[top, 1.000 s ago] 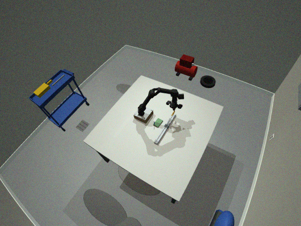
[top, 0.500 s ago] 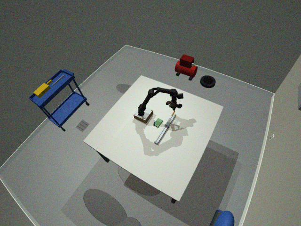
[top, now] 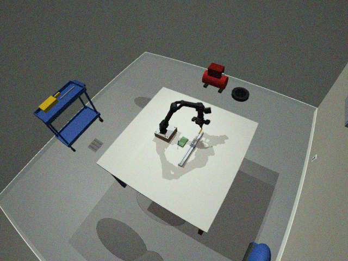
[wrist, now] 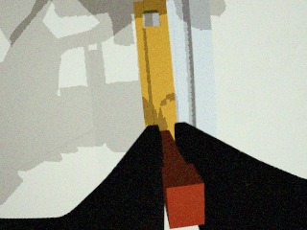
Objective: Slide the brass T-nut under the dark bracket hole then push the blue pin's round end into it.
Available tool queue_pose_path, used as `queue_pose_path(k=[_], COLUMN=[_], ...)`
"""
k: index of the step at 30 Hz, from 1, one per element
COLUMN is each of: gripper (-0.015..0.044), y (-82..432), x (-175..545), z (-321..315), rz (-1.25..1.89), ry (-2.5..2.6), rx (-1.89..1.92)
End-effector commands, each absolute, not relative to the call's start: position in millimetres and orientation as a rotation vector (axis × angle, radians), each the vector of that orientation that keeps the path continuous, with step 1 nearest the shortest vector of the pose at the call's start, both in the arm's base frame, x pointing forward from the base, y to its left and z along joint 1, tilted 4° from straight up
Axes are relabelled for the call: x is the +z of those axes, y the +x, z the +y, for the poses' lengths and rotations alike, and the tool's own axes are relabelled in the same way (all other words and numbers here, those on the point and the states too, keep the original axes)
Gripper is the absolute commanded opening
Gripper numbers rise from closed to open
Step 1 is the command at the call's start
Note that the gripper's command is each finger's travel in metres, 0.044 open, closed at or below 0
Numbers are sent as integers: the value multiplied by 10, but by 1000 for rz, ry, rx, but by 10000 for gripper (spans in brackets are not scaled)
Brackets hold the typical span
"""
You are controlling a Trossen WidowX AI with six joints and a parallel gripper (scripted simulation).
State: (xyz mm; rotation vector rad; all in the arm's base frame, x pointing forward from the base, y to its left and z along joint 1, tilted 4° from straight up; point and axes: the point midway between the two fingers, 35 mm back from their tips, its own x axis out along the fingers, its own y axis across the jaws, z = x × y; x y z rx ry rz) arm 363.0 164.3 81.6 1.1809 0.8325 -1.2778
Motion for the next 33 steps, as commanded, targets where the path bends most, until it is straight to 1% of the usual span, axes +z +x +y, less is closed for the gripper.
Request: queue_pose_path(k=[1,33], gripper=[-150,-150], y=[3623,3575], x=[813,781], z=[1640,1664], rz=[814,721], ry=[1189,1232], rx=[-1272,-1203])
